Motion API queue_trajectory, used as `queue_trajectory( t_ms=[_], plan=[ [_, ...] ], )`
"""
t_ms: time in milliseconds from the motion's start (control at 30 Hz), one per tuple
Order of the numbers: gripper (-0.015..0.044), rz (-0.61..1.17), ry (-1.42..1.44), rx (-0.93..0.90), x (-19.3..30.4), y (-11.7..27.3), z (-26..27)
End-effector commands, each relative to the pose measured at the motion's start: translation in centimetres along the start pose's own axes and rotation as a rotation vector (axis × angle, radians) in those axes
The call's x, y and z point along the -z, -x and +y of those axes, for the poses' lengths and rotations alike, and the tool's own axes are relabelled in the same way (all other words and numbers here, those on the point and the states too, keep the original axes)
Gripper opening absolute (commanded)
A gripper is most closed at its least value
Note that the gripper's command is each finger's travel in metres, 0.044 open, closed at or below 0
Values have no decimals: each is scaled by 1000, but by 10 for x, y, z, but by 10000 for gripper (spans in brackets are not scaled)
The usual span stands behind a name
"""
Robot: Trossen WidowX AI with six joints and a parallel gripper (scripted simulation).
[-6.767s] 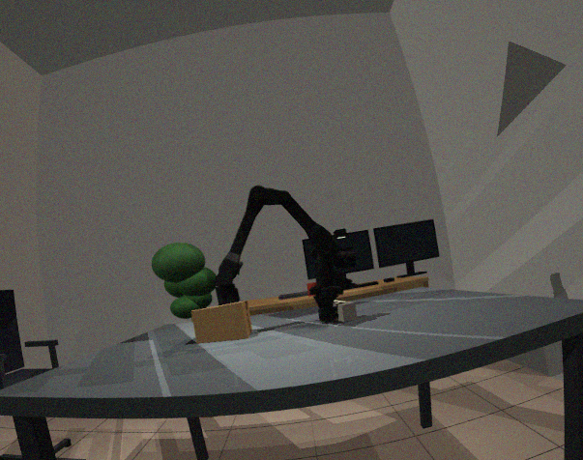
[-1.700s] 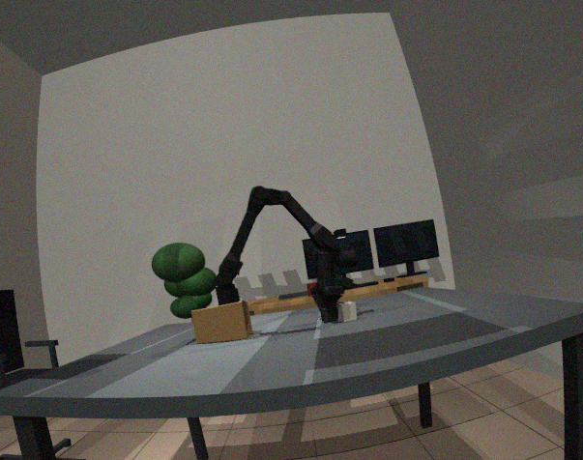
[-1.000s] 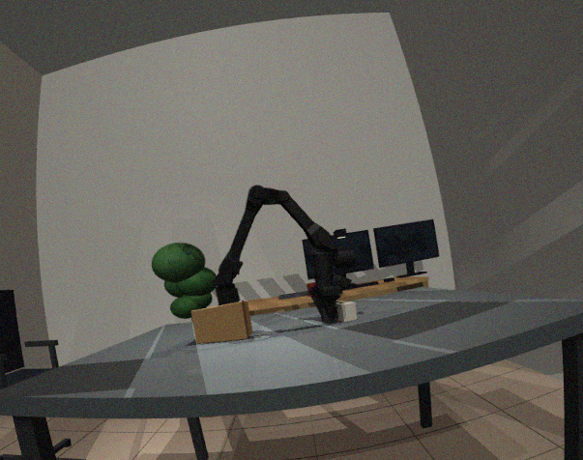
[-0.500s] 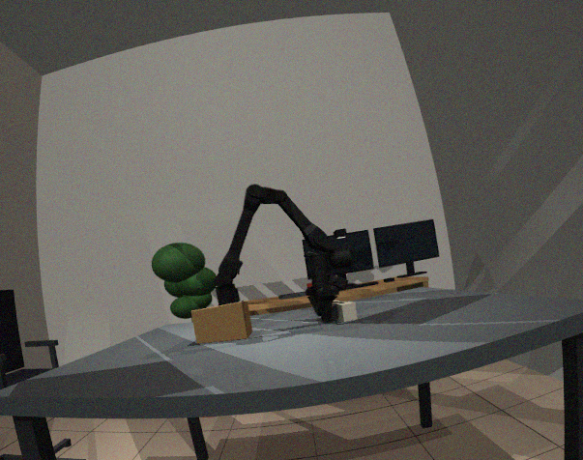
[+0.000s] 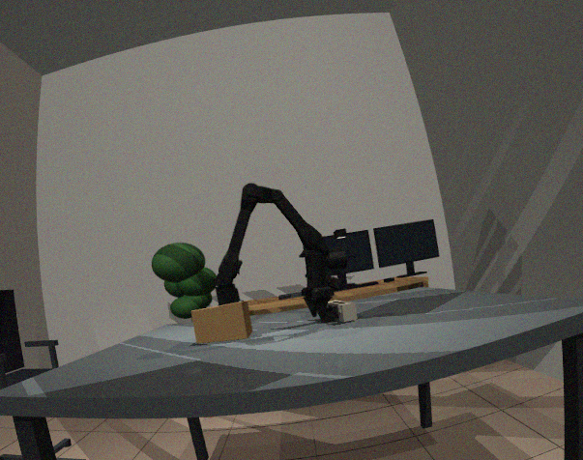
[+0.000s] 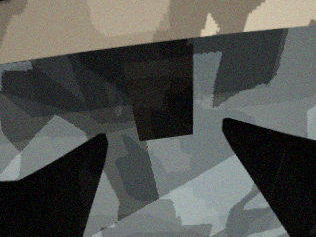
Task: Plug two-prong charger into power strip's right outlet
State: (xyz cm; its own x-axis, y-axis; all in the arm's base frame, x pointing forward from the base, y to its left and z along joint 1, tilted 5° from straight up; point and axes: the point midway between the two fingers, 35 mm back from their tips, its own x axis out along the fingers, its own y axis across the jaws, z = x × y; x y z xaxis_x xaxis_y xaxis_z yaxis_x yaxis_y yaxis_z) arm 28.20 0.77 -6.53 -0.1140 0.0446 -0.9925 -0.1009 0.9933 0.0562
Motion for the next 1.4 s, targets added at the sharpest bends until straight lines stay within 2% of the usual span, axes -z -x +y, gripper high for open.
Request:
queue_trajectory(
  t_ms=[0, 833, 1200, 1367],
  plan=[
    [440, 0, 5, -2, 5, 0, 0],
    [440, -8, 0, -2, 27, -2, 0],
    [440, -572, 4, -6, 15, 69, 0],
    [440, -609, 6, -5, 15, 74, 0]
  ],
)
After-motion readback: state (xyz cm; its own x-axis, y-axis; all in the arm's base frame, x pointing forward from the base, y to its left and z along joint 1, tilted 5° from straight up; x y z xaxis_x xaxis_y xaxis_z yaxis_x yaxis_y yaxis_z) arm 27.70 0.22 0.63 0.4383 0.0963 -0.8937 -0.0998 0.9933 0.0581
